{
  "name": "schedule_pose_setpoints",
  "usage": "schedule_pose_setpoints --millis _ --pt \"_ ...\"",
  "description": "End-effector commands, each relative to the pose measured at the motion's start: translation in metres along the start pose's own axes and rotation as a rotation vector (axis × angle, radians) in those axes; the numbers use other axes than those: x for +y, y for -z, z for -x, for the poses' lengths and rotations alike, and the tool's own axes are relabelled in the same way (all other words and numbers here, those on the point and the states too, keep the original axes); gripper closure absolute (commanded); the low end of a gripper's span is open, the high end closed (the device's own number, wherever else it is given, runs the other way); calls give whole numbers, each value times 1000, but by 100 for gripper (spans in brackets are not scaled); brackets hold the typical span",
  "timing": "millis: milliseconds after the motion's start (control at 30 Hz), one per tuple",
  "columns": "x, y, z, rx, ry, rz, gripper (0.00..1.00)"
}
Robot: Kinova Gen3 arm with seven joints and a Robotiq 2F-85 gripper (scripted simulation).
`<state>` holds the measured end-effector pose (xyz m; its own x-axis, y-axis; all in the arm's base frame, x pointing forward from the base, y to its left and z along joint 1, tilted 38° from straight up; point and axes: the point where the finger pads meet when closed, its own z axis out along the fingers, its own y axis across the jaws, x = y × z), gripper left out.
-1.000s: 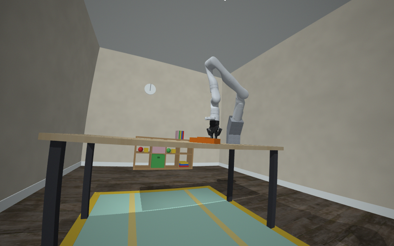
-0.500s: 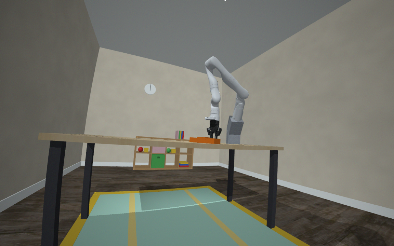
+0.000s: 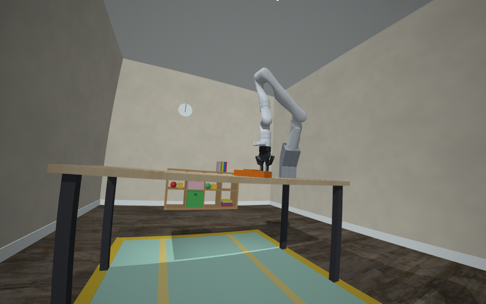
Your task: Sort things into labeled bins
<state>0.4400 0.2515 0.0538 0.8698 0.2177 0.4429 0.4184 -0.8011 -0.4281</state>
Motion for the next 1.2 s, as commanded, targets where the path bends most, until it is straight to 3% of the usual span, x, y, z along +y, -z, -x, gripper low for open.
schedule_pose_setpoints --millis 0,267,433,867,900,1100,1167 --pt "3 5 -3 7 1 6 67" --pt "3 14 -3 7 1 6 67" --pt "2 35 -3 7 1 7 67" --pt "3 35 -3 7 1 7 67" --pt "3 39 -3 7 1 7 0" --pt "3 63 -3 7 0 7 0" --pt "3 63 -3 7 0 7 0"
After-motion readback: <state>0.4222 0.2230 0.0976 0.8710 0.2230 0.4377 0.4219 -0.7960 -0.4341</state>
